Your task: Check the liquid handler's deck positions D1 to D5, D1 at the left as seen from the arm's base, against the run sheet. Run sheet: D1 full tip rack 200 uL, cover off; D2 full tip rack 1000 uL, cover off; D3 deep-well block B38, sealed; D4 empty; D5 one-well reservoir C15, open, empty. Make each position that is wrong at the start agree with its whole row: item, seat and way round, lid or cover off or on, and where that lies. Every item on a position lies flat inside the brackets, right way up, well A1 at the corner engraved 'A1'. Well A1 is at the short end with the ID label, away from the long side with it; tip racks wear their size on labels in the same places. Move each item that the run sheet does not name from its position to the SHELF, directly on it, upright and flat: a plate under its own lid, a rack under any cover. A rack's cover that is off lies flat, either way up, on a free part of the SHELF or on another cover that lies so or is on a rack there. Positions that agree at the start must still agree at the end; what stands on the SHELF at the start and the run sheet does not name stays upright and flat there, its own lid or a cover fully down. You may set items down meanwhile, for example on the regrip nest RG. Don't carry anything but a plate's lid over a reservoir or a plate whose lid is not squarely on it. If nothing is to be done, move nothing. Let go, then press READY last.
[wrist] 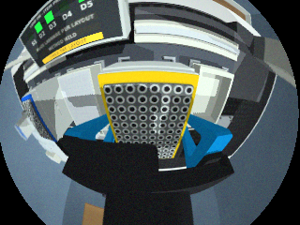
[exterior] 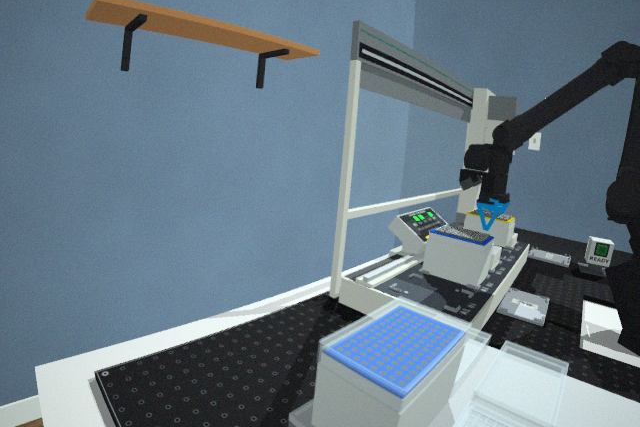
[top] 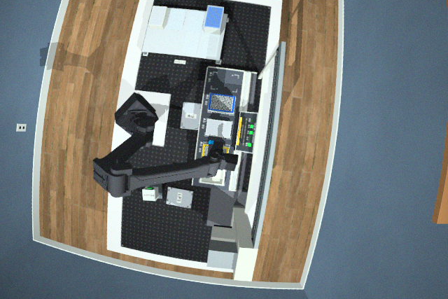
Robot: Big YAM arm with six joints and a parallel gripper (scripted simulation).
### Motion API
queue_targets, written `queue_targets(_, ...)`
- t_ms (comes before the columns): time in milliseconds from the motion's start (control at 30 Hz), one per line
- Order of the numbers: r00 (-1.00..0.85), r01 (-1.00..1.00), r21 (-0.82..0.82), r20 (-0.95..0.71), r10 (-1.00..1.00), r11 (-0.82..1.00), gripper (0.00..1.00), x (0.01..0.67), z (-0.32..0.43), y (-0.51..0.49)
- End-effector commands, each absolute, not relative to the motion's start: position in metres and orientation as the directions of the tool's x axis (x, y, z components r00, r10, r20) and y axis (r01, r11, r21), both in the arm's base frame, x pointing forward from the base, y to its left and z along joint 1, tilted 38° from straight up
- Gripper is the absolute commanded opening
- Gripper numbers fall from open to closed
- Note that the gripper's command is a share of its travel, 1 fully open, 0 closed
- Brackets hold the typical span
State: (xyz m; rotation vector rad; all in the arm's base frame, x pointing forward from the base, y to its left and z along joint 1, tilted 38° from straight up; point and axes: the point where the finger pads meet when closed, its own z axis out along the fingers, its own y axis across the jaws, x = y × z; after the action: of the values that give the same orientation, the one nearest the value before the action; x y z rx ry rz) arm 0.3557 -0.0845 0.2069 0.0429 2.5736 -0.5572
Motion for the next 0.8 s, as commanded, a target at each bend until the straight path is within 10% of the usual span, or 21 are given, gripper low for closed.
queue_targets(0, -0.837, 0.149, -0.369, -0.541, -0.081, 0.917, 0.0, 0.363, 0.244, -0.075)
queue_targets(767, -0.836, 0.151, -0.366, -0.543, -0.079, 0.918, 0.0, 0.345, 0.273, -0.062)
